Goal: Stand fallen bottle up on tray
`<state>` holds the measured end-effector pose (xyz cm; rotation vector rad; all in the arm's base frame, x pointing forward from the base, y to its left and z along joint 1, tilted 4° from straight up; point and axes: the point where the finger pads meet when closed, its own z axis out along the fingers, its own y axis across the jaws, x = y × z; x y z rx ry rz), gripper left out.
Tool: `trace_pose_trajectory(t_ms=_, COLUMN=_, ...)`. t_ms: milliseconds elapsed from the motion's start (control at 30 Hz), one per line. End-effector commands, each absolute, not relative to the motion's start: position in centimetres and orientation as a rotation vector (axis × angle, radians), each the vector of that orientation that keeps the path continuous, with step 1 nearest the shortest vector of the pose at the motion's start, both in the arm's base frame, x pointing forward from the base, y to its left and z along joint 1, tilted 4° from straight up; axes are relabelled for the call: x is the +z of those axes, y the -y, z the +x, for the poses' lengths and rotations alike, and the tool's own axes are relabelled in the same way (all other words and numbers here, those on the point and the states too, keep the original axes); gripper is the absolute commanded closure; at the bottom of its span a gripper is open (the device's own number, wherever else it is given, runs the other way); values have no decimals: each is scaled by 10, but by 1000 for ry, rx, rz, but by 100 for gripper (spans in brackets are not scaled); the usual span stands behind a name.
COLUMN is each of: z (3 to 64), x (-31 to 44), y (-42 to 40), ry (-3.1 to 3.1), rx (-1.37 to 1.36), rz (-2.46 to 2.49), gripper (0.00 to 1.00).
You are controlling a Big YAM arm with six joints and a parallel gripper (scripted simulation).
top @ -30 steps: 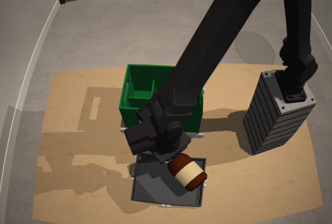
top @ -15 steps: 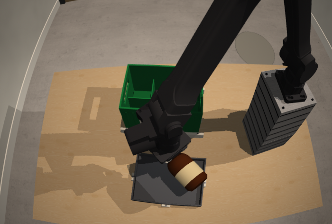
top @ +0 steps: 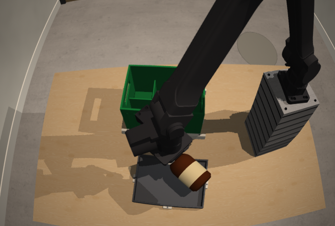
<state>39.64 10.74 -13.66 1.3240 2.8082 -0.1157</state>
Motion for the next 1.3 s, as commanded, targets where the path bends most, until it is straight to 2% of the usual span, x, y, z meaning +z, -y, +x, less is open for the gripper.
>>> trace_pose_trajectory(t_ms=0, z=404, x=-120, y=-115, ry=-2852, rx=-79, rz=1183, gripper=100)
trace_pose_trajectory(t_ms=400, z=404, x=-120, y=-115, ry=-2915, rx=-84, rz=1026, gripper=100)
trace_pose_trajectory(t_ms=1267, z=404, x=-120, y=-115, ry=-2917, rx=-84, rz=1018, gripper=100)
